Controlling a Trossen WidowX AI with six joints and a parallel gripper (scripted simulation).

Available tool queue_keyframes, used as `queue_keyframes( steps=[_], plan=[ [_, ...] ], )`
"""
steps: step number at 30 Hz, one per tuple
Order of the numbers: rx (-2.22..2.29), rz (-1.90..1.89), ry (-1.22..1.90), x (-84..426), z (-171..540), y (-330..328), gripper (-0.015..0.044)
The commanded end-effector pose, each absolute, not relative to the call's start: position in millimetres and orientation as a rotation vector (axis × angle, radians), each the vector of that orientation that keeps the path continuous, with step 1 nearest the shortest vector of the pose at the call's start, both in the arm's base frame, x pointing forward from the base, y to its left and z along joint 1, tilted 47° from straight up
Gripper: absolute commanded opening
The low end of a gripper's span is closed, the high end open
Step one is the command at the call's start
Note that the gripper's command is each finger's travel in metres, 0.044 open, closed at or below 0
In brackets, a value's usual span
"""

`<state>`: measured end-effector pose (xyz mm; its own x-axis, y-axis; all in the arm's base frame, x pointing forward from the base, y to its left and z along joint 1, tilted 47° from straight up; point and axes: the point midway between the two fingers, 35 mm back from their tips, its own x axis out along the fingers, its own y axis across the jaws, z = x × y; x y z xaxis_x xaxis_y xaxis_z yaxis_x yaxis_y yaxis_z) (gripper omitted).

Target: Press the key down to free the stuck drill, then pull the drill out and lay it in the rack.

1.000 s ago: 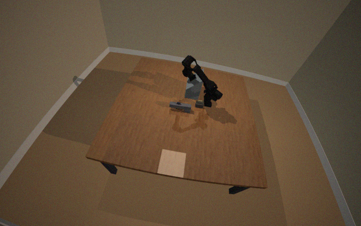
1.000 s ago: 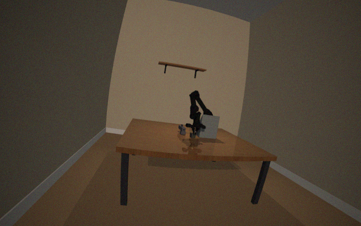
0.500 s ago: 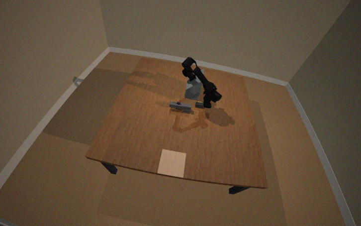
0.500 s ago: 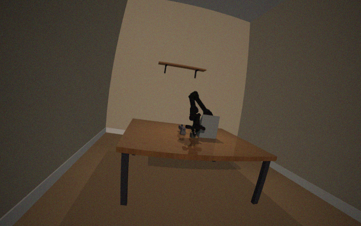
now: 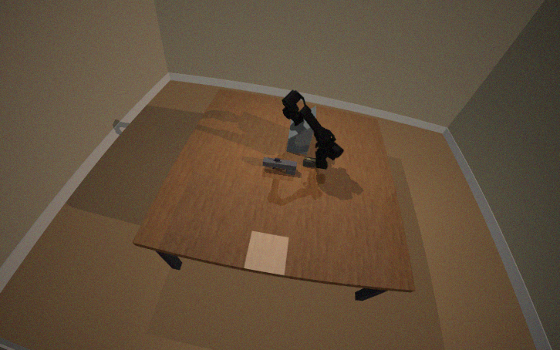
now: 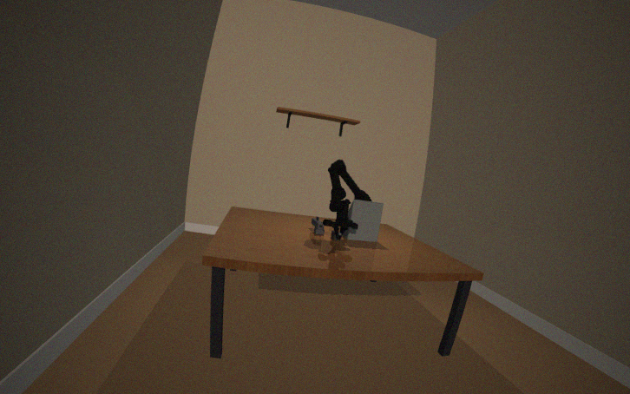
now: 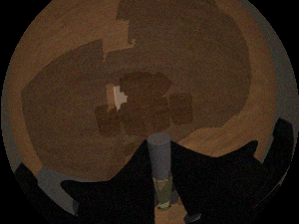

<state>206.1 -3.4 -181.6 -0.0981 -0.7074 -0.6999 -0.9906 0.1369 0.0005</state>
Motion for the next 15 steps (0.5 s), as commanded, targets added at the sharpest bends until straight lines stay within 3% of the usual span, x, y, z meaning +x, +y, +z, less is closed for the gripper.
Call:
queue_keyframes(
  steps=[1, 15],
  plan=[
    [-1.627, 0.661, 1.882, 203.6, -185.0, -10.1, 0.0],
    [-1.627, 0.661, 1.882, 202.3, -184.6, -11.4, 0.0]
  ],
)
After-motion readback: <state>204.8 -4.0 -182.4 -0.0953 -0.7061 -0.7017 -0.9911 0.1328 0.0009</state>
